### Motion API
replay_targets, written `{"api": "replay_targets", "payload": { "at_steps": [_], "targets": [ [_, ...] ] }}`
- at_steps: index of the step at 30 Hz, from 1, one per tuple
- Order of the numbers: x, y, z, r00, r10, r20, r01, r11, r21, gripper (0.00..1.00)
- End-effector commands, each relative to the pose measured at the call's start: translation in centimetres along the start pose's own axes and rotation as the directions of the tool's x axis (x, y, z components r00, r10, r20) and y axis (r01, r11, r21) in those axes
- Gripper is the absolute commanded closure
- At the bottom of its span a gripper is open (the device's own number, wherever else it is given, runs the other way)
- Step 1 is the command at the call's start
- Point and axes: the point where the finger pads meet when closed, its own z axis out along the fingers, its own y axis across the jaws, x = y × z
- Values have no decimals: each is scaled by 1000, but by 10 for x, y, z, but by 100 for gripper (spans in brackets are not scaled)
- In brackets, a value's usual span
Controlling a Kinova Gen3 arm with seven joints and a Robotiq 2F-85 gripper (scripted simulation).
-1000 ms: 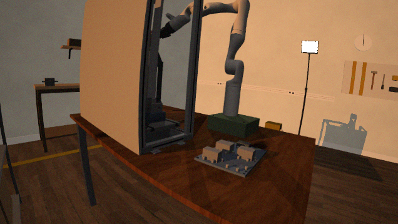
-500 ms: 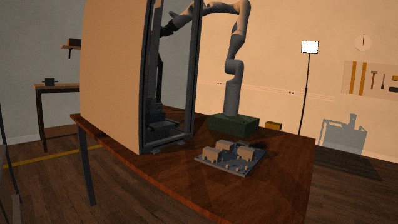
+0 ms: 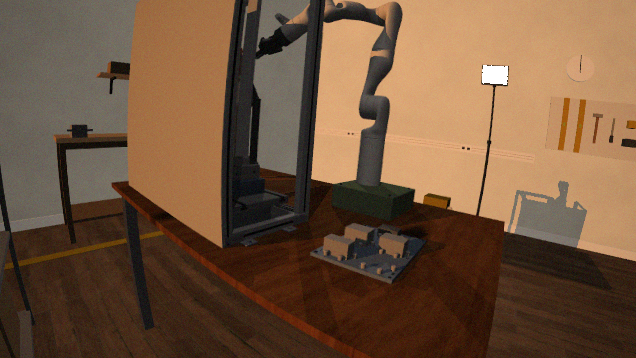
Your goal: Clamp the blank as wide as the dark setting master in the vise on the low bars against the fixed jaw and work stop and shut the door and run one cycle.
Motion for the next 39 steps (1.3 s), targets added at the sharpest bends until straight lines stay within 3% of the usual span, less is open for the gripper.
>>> {"api": "replay_targets", "payload": {
  "at_steps": [1,34,39],
  "targets": [
    [1,0,0,1000,1,-1,-1,1000,1,90],
    [1,0,0,1000,1,-1,-1,1000,1,90],
    [-43,14,-20,974,1,227,-1,1000,1,90]
  ]
}}
